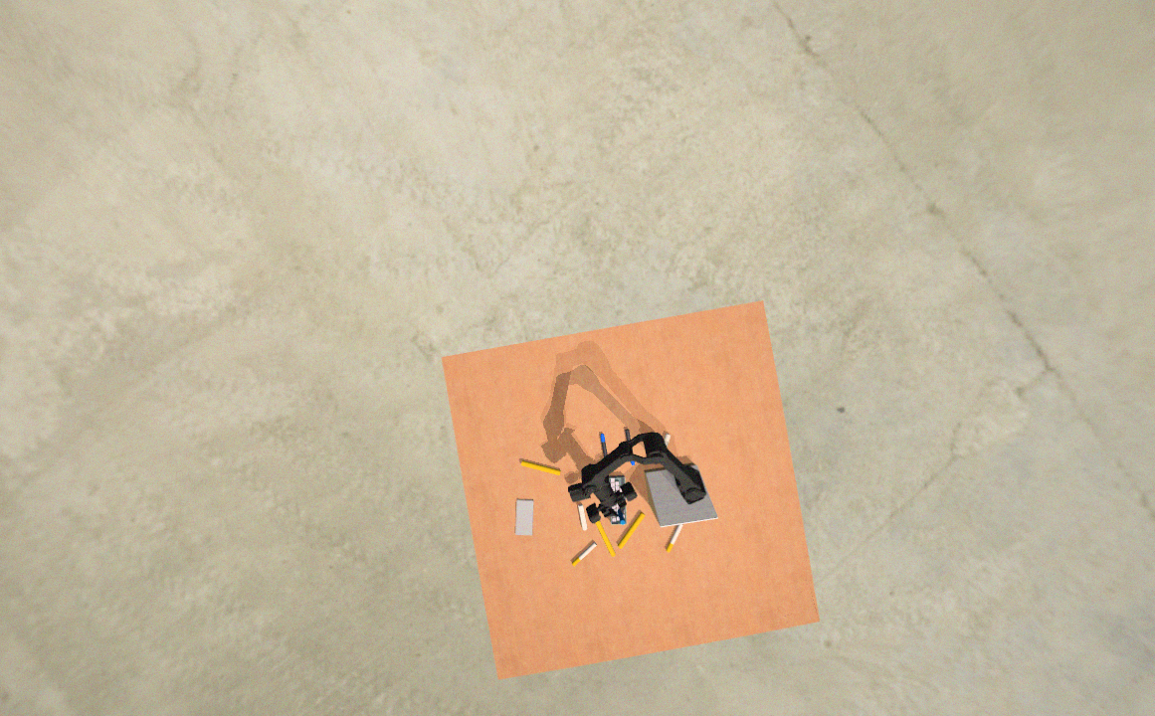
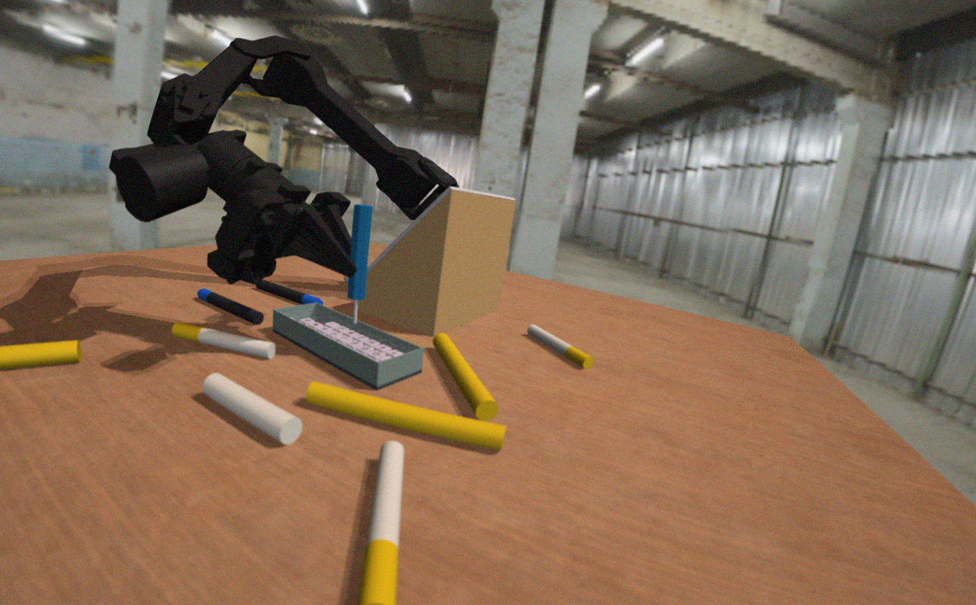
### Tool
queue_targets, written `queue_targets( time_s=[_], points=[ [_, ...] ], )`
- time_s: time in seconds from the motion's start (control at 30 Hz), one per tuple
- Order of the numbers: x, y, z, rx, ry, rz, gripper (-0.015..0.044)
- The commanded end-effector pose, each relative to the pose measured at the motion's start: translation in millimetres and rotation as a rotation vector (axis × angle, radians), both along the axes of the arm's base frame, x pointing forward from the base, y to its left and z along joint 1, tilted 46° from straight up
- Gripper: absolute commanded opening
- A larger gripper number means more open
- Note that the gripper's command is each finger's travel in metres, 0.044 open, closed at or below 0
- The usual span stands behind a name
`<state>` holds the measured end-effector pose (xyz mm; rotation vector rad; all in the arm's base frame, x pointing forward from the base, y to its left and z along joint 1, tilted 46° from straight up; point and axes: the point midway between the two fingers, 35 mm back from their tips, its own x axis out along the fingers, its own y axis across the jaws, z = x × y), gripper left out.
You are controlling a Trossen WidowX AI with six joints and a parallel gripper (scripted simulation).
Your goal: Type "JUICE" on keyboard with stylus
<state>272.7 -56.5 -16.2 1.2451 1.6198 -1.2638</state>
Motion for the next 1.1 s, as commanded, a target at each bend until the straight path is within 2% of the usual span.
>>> queue_targets(
  time_s=[0.0, 0.03, 0.13, 1.07],
  points=[
    [-2.0, -2.1, -3.8, 0.000, 0.004, 0.008, 0.0000],
    [-2.0, -2.1, -3.8, 0.000, 0.004, 0.008, 0.0000],
    [-1.4, -3.7, -5.6, -0.001, 0.003, 0.008, 0.0079],
    [-2.7, -11.3, -12.9, -0.001, 0.004, 0.008, 0.0081]
  ],
)
